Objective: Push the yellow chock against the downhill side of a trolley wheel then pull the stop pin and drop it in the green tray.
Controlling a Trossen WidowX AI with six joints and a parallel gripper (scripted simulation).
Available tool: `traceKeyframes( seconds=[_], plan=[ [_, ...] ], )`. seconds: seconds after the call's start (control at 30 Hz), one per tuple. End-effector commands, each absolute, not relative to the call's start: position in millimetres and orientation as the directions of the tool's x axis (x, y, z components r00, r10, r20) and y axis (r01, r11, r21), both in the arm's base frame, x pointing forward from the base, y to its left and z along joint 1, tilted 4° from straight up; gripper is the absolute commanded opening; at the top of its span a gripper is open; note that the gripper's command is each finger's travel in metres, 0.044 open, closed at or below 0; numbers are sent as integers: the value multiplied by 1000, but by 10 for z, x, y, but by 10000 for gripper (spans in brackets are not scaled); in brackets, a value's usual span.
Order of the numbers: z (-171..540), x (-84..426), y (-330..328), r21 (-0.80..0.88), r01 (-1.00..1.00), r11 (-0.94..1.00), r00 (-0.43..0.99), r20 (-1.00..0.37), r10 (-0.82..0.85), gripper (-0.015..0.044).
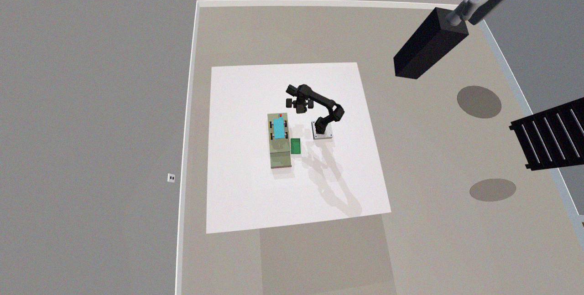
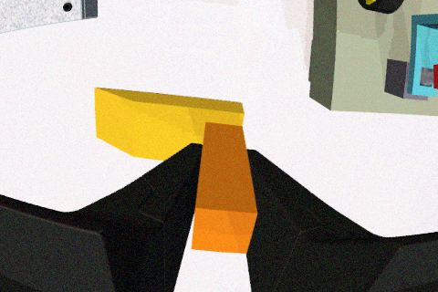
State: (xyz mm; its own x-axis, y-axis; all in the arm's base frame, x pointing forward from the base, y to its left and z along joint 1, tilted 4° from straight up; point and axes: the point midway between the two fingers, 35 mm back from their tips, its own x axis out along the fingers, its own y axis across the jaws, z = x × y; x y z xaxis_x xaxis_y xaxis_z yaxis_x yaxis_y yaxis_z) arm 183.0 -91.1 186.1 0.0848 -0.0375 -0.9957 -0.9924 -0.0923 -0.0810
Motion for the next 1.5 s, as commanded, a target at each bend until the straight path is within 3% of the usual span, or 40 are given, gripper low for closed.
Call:
traceKeyframes(
  seconds=[0.0,1.47],
  plan=[
    [1864,1827,-914,-78,-987,-137,84,-996,-41,0],
    [1787,1949,256,-79,-979,-189,85,-996,-28,0]
  ],
)
